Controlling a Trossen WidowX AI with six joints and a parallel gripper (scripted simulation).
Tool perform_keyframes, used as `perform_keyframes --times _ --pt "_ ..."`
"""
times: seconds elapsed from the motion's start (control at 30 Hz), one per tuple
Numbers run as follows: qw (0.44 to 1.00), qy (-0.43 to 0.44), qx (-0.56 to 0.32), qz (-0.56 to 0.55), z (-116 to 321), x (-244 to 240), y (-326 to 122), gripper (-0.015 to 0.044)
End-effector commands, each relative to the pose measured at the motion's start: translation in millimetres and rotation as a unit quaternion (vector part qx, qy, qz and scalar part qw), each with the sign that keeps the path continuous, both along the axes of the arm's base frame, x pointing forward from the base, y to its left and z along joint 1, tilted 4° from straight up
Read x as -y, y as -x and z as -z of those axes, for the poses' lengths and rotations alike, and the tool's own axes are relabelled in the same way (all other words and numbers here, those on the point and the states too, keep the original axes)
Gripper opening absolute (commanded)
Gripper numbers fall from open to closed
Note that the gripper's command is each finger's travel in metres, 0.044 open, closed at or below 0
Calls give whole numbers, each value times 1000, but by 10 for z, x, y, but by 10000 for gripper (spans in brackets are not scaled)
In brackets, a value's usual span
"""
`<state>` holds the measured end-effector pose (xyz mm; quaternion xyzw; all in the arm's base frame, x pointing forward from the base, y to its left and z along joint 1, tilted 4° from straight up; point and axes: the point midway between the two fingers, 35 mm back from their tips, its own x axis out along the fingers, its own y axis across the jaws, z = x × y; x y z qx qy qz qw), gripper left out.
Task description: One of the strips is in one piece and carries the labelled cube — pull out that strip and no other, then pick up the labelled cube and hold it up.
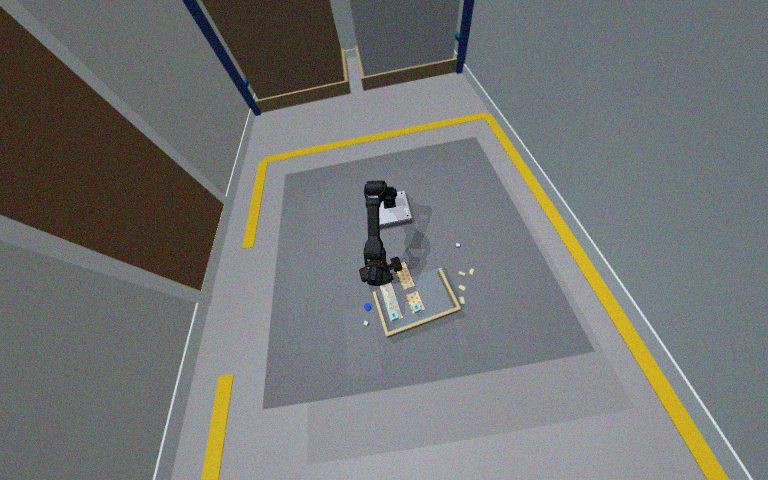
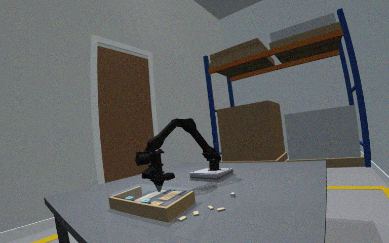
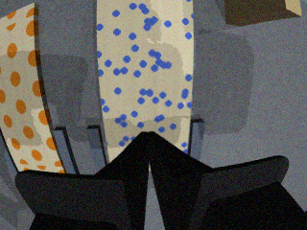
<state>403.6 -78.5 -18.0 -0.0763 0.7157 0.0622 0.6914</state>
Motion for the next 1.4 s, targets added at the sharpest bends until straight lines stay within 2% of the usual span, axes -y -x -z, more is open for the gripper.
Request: perform_keyframes --times 0.0,1.37 --pt "1000 1 -3 -1 26 17 63 0" --pt "1000 1 -5 -1 29 153 676 0"
